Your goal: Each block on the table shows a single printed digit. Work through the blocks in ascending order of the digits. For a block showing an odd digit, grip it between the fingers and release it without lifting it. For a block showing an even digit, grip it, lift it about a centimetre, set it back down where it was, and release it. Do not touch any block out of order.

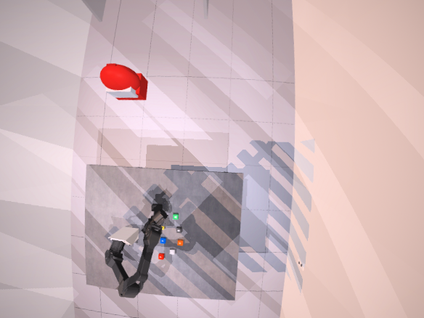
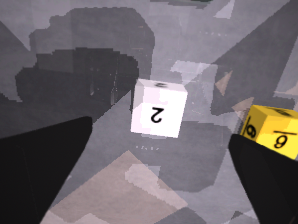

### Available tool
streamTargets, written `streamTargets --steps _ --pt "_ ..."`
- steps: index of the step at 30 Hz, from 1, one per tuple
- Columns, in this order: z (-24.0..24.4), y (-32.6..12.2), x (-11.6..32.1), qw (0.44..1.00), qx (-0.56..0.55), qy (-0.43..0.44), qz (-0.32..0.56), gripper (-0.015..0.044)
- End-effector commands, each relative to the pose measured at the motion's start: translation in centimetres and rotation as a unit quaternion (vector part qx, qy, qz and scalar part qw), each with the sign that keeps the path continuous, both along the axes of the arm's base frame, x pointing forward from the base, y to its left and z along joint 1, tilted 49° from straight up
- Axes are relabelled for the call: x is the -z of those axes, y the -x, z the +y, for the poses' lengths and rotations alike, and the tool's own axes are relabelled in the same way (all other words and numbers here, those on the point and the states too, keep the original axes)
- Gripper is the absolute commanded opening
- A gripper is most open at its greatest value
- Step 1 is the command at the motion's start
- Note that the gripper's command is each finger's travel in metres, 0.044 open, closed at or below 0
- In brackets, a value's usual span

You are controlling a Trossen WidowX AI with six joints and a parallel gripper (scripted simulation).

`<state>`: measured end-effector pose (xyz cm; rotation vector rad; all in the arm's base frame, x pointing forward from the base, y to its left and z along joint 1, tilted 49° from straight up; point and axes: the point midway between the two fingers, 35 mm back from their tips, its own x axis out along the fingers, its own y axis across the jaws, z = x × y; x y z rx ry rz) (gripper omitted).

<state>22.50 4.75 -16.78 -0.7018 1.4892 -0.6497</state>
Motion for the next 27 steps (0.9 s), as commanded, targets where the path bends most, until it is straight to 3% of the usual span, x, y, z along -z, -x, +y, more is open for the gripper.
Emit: streamTargets --steps 1,3,9,14,23,27 --pt "1.7 -0.5 -1.1 1.0 -0.001 -0.008 -0.01 0.04" --pt "1.7 -0.5 -1.1 1.0 -0.001 -0.008 -0.01 0.04" --pt "7.6 -0.5 -6.2 1.0 -0.001 -0.009 -0.01 0.0242" --pt "7.9 -0.4 -6.5 1.0 -0.001 -0.009 -0.01 0.012" --pt "7.8 -0.5 -6.7 1.0 -0.001 -0.01 -0.01 0.012" --pt "5.0 -1.7 -10.6 1.0 -0.002 -0.013 -0.009 0.012"
